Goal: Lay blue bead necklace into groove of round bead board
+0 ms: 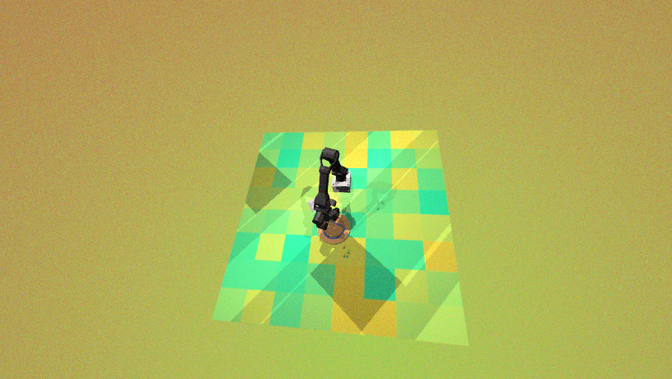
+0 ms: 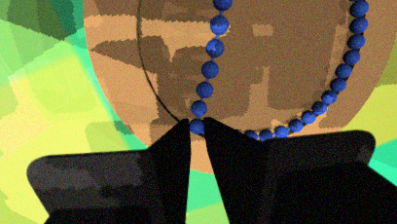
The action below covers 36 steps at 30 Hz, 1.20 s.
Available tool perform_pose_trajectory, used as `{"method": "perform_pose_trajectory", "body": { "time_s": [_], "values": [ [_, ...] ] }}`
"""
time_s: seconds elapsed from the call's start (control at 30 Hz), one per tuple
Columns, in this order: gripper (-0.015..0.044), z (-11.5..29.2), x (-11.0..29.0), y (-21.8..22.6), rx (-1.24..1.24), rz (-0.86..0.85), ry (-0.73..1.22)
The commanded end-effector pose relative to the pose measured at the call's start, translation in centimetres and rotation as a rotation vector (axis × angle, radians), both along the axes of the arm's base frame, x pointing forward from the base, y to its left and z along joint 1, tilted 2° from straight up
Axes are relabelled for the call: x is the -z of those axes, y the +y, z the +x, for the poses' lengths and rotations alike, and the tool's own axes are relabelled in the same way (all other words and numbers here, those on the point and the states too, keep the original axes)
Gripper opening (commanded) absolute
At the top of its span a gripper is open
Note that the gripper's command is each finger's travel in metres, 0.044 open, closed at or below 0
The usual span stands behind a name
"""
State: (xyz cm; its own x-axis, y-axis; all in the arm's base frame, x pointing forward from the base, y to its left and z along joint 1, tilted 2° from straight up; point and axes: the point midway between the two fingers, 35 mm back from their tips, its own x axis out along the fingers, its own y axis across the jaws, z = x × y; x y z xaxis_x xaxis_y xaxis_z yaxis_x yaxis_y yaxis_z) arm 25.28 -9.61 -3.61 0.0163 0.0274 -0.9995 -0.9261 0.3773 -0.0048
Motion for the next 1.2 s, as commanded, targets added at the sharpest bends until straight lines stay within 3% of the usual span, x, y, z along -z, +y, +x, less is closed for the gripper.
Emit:
{"method": "perform_pose_trajectory", "body": {
  "time_s": [0.0, 0.57, 1.17],
  "values": [
    [0.0, -0.16, 0.39, 0.01, -0.004, 0.0, 0.005],
    [0.044, -0.12, 0.0, 0.04, 0.0, 0.002, 0.005],
    [0.044, -0.12, -0.44, 0.03, -0.004, 0.0, 0.005]
  ]
}}
